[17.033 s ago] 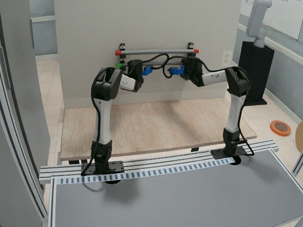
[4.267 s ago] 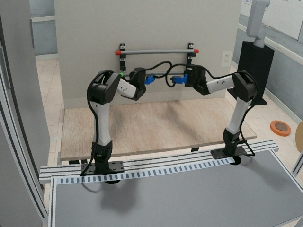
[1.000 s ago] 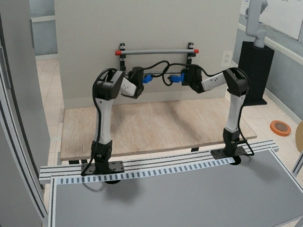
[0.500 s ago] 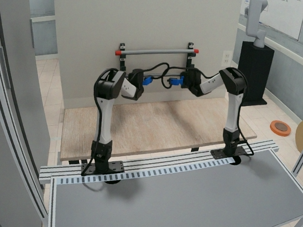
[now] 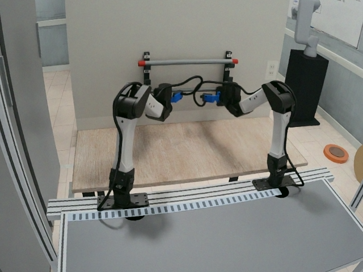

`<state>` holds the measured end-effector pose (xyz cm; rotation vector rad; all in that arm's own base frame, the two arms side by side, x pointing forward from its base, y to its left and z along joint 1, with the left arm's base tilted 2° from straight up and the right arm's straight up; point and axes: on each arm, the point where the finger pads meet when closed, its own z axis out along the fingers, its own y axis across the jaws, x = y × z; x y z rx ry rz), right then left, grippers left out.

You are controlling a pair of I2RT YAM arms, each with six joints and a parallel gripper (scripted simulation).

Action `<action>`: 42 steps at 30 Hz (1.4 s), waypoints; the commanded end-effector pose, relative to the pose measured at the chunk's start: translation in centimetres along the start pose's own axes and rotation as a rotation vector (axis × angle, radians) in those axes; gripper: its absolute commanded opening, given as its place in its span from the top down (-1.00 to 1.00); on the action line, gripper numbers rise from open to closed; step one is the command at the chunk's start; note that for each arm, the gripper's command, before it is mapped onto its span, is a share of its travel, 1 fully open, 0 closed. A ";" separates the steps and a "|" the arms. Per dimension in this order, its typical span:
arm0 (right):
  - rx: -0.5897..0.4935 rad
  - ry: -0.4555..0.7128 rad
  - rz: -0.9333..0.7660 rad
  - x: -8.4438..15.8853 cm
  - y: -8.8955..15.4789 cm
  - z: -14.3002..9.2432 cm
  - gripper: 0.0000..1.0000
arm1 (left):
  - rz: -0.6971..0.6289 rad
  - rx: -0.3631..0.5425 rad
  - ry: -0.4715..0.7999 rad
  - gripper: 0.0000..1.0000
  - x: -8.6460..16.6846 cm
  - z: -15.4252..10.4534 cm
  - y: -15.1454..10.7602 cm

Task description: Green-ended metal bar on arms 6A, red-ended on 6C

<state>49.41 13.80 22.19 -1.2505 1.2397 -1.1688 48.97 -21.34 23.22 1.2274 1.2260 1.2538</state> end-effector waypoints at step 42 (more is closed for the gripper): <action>0.049 -0.011 -0.008 -0.2 -0.1 0.1 0.32 | -0.016 -0.035 -0.016 0.32 -0.5 0.1 -0.4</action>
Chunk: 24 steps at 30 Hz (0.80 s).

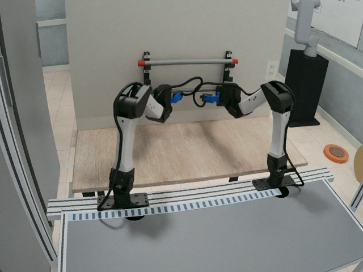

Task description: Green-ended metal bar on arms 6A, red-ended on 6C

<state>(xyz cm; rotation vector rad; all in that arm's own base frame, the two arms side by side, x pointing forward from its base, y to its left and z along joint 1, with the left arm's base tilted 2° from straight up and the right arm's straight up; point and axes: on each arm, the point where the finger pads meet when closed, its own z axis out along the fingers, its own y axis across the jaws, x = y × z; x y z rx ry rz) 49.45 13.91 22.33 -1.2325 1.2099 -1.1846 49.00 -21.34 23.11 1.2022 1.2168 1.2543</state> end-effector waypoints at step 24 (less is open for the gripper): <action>0.017 -0.006 -0.002 -0.1 0.0 0.1 -0.28 | -0.003 -0.014 -0.017 -0.28 -0.5 0.1 -0.3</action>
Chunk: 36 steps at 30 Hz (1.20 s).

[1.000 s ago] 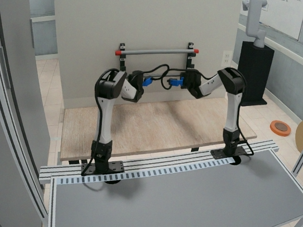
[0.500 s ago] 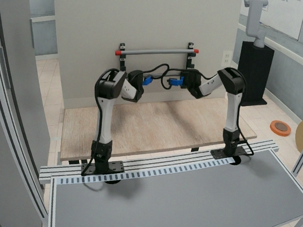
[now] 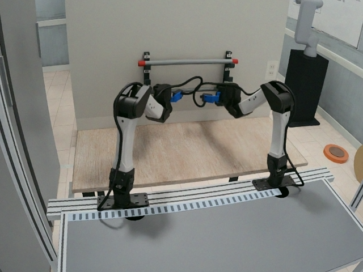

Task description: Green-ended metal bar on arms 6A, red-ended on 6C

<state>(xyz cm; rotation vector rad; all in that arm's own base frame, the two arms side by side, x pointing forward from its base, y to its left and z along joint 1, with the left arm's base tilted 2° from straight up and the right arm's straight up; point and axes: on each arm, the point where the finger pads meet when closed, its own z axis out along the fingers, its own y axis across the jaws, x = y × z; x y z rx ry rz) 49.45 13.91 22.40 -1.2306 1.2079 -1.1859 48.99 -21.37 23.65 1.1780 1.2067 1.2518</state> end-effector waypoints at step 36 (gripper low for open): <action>0.014 -0.006 -0.002 -0.1 0.1 -3.6 -0.28 | 0.011 0.006 -0.015 -0.28 -0.4 -3.6 -0.8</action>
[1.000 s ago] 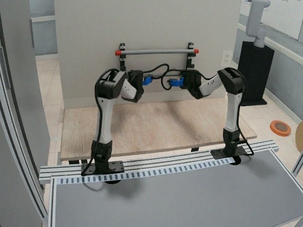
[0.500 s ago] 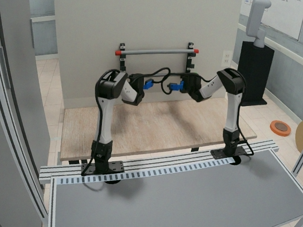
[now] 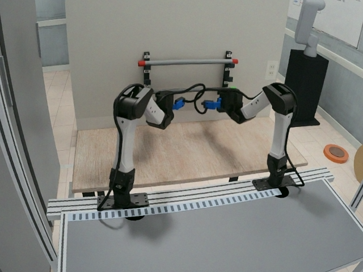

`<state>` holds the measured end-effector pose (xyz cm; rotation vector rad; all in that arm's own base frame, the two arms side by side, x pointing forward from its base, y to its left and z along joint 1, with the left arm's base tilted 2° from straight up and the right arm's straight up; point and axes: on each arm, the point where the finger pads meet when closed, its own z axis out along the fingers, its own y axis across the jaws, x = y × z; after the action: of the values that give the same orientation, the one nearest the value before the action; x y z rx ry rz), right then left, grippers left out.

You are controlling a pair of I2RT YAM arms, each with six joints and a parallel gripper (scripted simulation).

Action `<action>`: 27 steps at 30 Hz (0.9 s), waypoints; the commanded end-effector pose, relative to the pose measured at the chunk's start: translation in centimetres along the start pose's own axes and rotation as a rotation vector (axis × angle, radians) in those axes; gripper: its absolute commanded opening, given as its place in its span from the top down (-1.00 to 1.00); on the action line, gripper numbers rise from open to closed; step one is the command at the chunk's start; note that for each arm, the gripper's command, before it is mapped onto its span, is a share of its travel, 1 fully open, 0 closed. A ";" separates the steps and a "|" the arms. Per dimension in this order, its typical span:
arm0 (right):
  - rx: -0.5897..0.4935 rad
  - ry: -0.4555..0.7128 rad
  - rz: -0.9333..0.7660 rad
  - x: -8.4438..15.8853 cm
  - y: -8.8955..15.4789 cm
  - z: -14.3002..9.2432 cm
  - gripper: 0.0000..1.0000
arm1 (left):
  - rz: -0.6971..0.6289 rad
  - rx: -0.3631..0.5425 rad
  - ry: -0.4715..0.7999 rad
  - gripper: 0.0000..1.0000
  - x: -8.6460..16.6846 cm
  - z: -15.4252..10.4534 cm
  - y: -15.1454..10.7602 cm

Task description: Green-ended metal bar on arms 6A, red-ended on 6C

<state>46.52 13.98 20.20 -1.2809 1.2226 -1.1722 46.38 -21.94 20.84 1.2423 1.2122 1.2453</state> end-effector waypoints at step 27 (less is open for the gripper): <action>0.057 0.004 0.017 0.1 -1.9 -3.8 -0.28 | -0.023 -0.037 0.001 -0.28 0.1 -3.9 1.8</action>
<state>43.61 13.90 20.44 -1.2789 1.2195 -1.1748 43.47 -22.01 21.01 1.2389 1.2093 1.2471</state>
